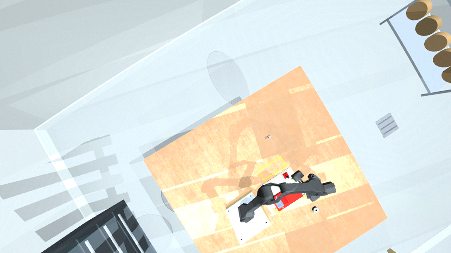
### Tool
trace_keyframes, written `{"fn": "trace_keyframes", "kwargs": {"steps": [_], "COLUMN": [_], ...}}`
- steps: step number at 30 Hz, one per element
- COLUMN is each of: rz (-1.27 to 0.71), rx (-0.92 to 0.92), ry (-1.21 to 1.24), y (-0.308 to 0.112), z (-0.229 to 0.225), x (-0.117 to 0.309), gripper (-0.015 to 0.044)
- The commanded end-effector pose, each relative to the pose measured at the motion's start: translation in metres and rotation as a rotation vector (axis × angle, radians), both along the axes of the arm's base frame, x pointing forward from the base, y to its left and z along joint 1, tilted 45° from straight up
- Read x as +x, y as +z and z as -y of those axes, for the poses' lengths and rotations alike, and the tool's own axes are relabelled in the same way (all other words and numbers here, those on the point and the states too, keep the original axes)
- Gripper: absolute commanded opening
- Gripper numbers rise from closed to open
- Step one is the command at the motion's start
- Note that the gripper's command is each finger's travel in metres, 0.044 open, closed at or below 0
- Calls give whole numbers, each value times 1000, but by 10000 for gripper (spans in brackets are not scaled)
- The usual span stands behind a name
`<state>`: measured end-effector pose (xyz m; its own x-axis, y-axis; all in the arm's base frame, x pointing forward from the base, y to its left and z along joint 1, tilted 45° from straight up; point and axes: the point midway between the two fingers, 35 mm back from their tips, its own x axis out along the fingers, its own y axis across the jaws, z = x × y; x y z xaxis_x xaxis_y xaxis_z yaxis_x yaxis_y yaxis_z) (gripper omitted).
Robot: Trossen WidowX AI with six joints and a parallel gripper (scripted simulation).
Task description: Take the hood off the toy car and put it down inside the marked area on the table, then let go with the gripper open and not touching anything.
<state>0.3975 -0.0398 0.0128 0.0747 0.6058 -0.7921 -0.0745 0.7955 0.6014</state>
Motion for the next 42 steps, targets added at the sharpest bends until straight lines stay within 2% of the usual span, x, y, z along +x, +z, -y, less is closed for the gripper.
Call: {"fn": "trace_keyframes", "kwargs": {"steps": [1,10,42], "rz": [-54,-115,-116], "rx": [39,121,123], "ry": [-17,-59,-60], "y": [-29,-72,-83], "z": [23,63,53], "x": [-24,-77,-77], "gripper": [440,440,440]}}
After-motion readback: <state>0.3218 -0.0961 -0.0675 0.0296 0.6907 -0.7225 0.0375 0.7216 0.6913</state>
